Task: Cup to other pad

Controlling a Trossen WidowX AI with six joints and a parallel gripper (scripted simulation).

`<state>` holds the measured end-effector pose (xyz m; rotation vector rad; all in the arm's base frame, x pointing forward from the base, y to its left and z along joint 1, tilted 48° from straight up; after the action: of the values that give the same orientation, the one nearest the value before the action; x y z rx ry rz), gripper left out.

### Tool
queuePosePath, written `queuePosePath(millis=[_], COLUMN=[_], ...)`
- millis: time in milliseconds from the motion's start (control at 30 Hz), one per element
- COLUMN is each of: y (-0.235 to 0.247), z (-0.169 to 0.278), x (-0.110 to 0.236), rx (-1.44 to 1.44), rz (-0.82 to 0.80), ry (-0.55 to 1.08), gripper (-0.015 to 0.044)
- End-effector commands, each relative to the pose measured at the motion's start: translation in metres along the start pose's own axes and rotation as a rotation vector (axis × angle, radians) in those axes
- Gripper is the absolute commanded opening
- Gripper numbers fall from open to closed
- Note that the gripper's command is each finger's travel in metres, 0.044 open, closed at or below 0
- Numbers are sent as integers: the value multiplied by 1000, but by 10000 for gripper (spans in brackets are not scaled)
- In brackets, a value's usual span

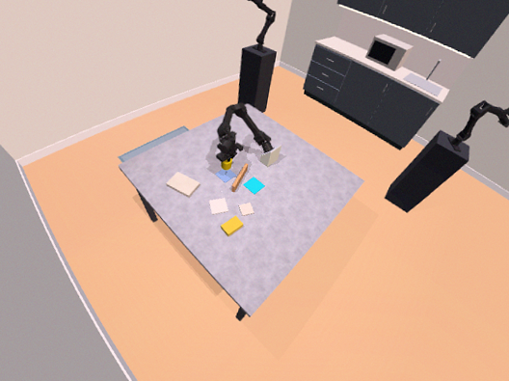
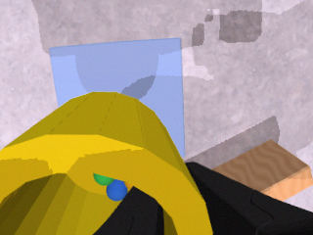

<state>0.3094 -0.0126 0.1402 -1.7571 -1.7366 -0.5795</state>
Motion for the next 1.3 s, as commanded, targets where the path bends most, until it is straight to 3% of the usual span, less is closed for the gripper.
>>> queuePosePath(millis=[0, 567, 1267], y=[0, -1, -13], z=[0, 3, 62], x=[0, 0, 4], rx=[0, 0, -5], rz=[0, 0, 4], ry=[0, 1, 6], gripper=[0, 0, 0])
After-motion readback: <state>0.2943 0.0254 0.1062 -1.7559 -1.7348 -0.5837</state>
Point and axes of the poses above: the point midway between the two fingers, 35 mm back from their tips, its own x axis back along the fingers, its own y axis across the jaws, z = x × y, the point moved 5 cm from there along x, back along the fingers, and after that the axes turned 10 degrees about x, right-handed, at the moved point
